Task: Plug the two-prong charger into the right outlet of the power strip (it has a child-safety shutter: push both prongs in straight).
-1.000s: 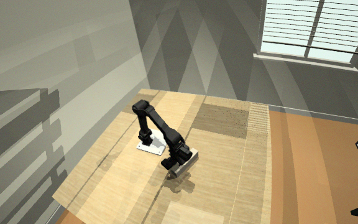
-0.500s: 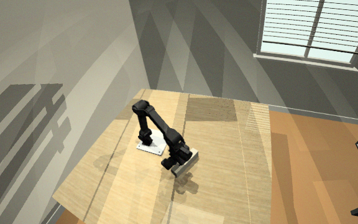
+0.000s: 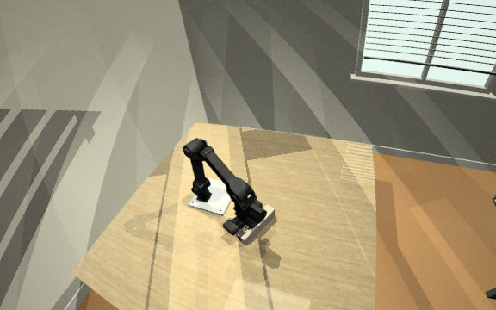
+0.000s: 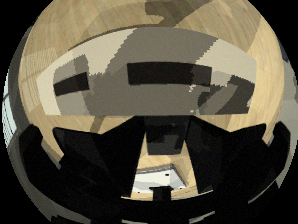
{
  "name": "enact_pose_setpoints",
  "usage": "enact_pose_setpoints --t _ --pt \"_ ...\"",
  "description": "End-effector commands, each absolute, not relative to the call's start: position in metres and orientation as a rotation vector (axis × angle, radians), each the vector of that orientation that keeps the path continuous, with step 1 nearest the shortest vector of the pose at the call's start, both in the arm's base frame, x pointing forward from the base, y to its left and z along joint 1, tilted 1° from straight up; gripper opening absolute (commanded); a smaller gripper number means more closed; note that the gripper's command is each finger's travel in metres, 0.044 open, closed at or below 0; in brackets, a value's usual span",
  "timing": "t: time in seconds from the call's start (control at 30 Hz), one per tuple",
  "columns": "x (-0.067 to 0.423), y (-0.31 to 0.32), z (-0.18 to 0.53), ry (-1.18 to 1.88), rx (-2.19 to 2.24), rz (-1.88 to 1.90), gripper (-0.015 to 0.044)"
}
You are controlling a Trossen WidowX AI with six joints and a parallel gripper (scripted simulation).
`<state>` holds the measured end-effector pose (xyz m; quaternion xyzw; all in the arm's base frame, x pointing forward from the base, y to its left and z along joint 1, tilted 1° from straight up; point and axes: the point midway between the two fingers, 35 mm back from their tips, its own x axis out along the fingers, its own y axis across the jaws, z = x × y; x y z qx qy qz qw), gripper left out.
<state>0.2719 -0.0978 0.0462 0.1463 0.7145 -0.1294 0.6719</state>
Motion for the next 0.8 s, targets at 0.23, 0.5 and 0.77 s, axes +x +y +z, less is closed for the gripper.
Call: enact_pose_setpoints --t 0.23,0.5,0.77 --pt "0.2721 -0.0979 0.0461 1.607 0.329 -0.292 0.0440" --pt "0.2701 -0.0970 0.0461 1.603 0.328 -0.292 0.0440" --pt "0.2678 -0.0961 0.0460 1.597 0.327 -0.293 0.0440"
